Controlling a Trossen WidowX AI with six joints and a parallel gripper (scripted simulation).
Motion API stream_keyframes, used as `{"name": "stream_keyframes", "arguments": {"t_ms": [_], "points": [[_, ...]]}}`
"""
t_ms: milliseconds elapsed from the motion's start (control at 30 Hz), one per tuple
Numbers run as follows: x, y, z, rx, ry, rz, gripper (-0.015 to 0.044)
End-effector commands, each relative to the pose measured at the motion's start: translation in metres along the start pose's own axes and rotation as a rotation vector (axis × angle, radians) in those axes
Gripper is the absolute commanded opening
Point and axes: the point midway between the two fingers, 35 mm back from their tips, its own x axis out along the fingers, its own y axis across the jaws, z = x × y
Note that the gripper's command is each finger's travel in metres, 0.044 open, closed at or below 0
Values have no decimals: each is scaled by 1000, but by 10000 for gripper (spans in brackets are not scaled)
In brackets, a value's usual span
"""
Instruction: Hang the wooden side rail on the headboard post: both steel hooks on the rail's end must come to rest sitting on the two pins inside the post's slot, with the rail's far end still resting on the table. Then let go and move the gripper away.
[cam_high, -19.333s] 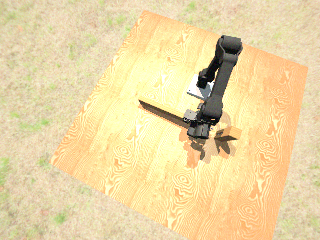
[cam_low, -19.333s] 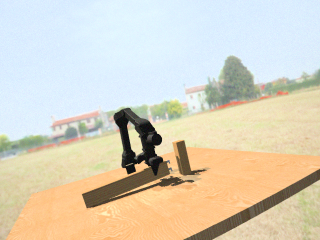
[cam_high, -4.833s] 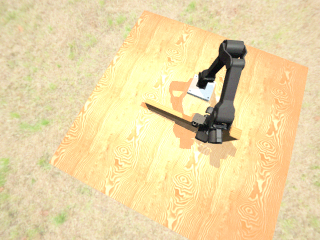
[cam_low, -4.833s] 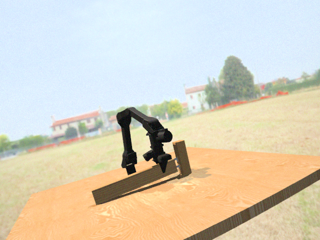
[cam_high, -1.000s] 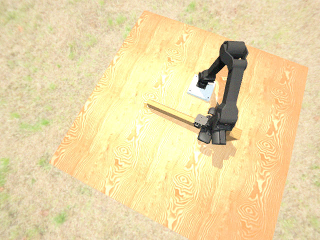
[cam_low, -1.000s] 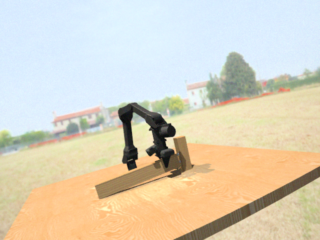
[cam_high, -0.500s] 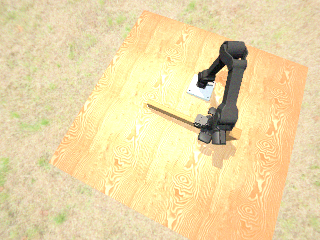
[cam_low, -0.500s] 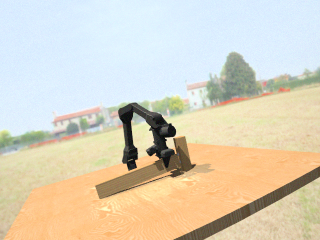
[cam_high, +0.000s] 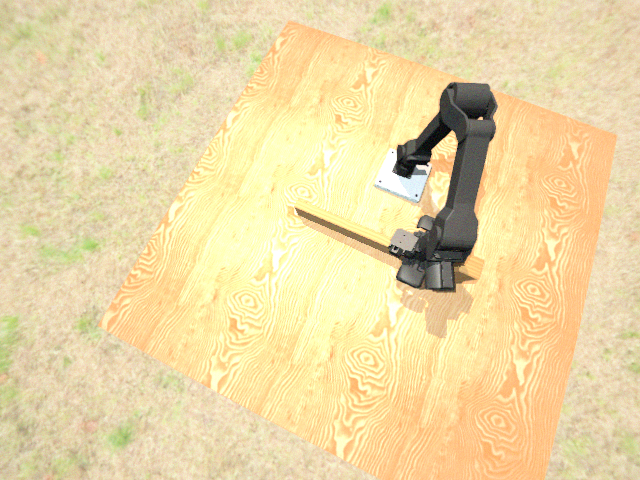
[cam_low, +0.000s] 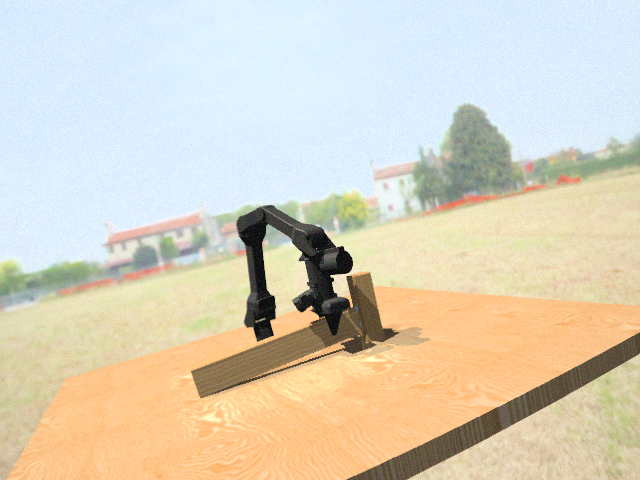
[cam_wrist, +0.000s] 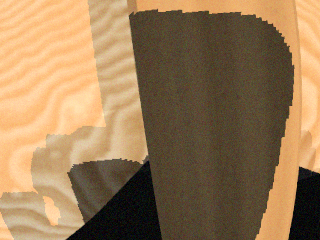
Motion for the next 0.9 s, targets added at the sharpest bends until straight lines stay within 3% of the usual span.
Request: {"name": "stream_keyframes", "arguments": {"t_ms": [0,867], "points": [[-2,1,-2,5,5,6,0],[-3,1,-5,5,5,6,0]]}}
